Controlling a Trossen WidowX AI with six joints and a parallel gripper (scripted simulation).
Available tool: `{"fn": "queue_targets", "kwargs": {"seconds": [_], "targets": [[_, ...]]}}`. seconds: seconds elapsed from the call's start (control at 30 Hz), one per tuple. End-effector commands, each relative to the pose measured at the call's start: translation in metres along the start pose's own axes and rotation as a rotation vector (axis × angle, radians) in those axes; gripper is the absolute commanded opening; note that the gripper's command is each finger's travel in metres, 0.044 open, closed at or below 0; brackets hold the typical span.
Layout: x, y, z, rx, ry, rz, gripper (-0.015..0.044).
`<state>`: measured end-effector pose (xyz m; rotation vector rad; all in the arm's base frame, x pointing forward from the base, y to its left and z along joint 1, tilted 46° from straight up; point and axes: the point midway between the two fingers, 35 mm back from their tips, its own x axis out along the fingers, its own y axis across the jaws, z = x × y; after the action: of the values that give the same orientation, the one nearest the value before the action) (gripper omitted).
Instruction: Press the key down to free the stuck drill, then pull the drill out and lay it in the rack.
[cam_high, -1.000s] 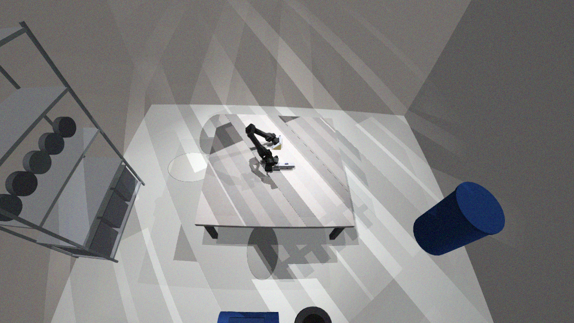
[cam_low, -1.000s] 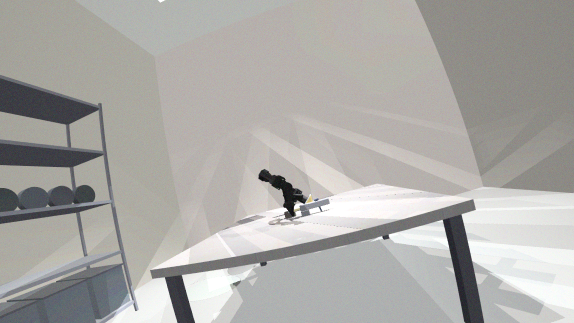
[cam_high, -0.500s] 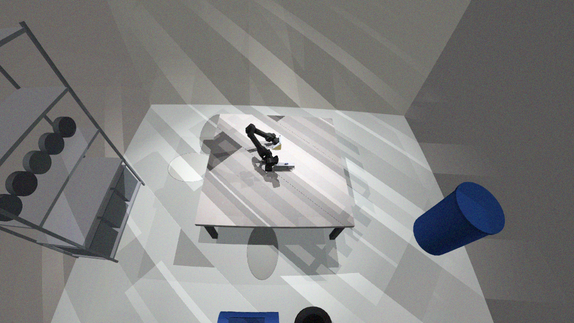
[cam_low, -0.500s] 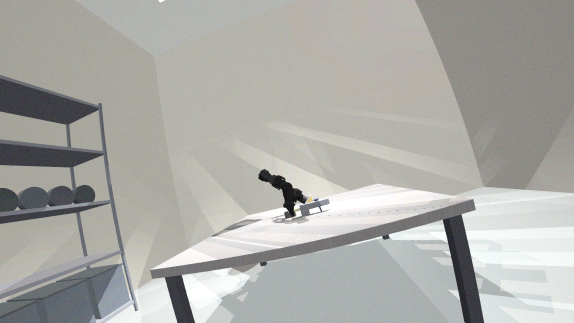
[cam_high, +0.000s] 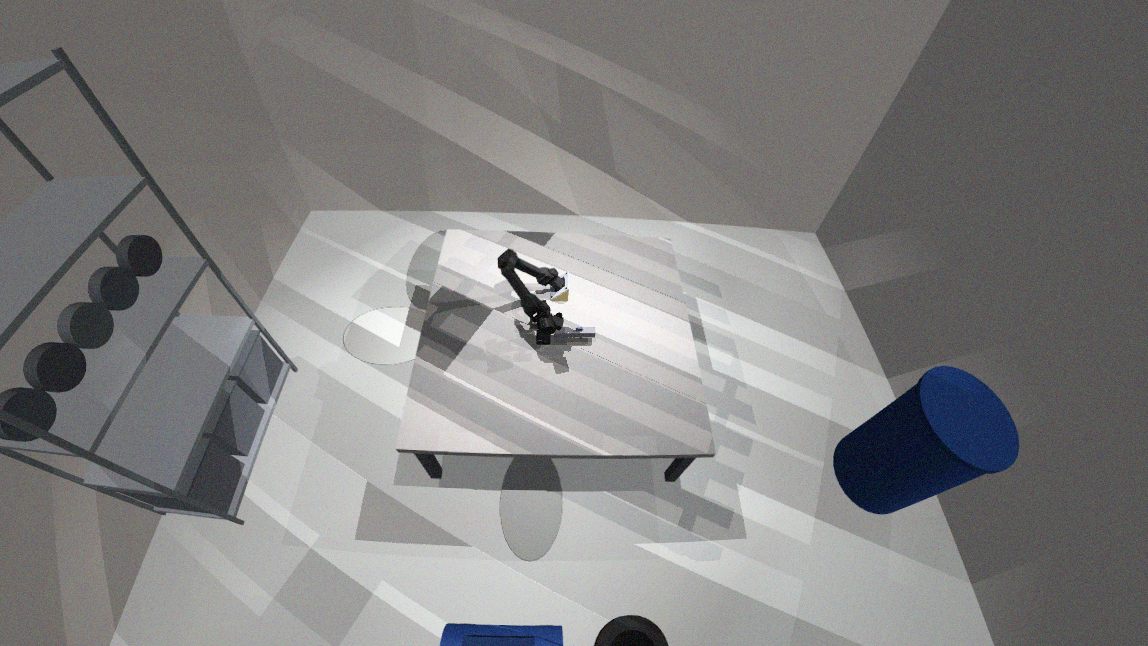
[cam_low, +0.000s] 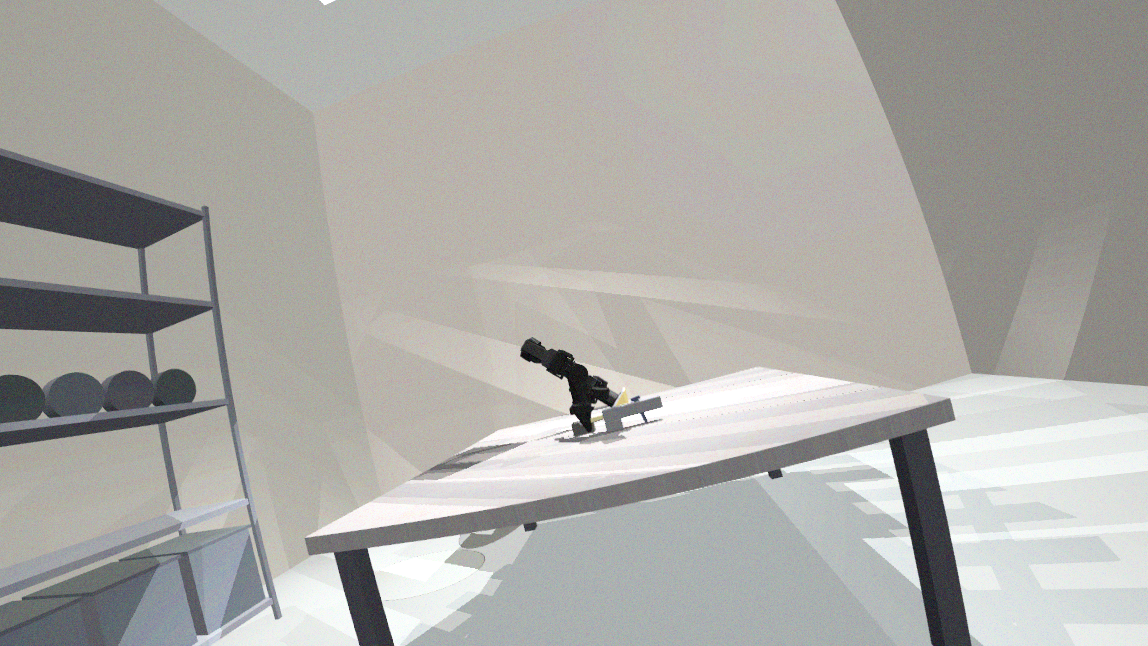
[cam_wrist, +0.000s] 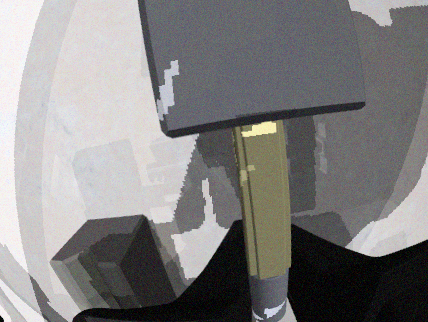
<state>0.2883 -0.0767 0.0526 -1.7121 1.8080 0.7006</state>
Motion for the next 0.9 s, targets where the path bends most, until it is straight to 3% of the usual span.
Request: {"fn": "queue_targets", "kwargs": {"seconds": [0.0, 0.87], "targets": [[-0.002, 0.000, 0.001, 0.000, -0.005, -0.003, 0.0000], [-0.001, 0.000, -0.011, 0.000, -0.004, -0.003, 0.0000]]}}
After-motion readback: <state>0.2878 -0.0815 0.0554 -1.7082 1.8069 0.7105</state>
